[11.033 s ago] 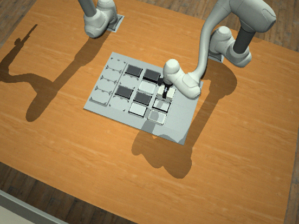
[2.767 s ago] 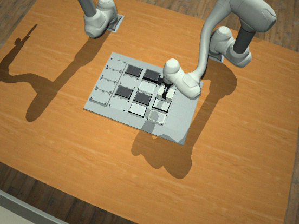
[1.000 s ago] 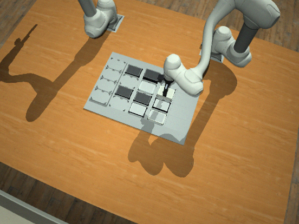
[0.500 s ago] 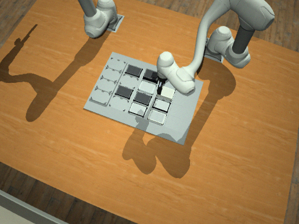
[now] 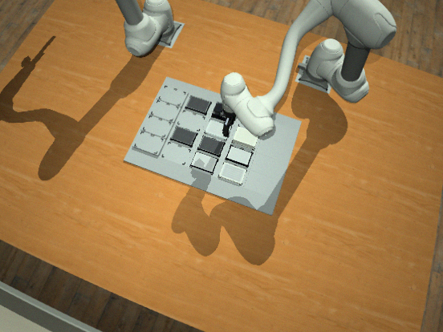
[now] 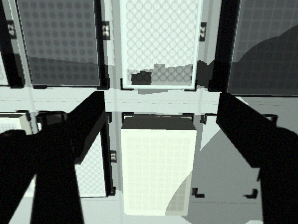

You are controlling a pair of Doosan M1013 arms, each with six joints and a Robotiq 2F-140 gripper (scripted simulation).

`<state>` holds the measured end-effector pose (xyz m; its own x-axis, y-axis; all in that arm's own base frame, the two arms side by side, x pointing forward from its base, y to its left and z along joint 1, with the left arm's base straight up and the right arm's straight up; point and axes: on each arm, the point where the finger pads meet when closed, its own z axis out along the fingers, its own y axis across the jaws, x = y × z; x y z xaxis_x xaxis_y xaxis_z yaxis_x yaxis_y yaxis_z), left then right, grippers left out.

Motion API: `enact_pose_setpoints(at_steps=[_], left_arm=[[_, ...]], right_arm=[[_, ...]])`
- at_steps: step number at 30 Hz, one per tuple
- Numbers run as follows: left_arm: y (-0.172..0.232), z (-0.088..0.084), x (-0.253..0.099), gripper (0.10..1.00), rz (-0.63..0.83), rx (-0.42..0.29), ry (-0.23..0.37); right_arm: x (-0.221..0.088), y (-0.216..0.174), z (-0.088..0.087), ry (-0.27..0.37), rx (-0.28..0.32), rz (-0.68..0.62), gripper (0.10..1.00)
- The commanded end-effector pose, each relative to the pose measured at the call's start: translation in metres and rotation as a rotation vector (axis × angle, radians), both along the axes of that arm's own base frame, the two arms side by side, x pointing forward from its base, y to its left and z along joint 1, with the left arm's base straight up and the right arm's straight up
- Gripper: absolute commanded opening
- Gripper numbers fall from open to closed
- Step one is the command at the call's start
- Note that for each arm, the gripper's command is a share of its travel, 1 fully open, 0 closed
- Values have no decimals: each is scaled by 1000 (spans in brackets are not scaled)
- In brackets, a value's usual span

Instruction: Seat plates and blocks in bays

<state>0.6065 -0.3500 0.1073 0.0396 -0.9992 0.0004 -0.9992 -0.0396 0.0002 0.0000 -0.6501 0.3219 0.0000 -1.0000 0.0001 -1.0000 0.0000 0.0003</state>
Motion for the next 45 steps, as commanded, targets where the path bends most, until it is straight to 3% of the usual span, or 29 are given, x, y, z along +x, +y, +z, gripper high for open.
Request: enact_pose_setpoints(at_steps=[1, 16, 23, 45], left_arm=[[-12, 1, 1, 698, 0, 0, -2], [-64, 1, 3, 698, 0, 0, -2], [-64, 1, 3, 698, 0, 0, -2], [-64, -26, 3, 698, 0, 0, -2]], right_arm=[[0, 0, 1, 0, -1, 0, 1000], [0, 0, 1, 0, -1, 0, 1000], [0, 0, 1, 0, -1, 0, 1000], [0, 0, 1, 0, -1, 0, 1000]])
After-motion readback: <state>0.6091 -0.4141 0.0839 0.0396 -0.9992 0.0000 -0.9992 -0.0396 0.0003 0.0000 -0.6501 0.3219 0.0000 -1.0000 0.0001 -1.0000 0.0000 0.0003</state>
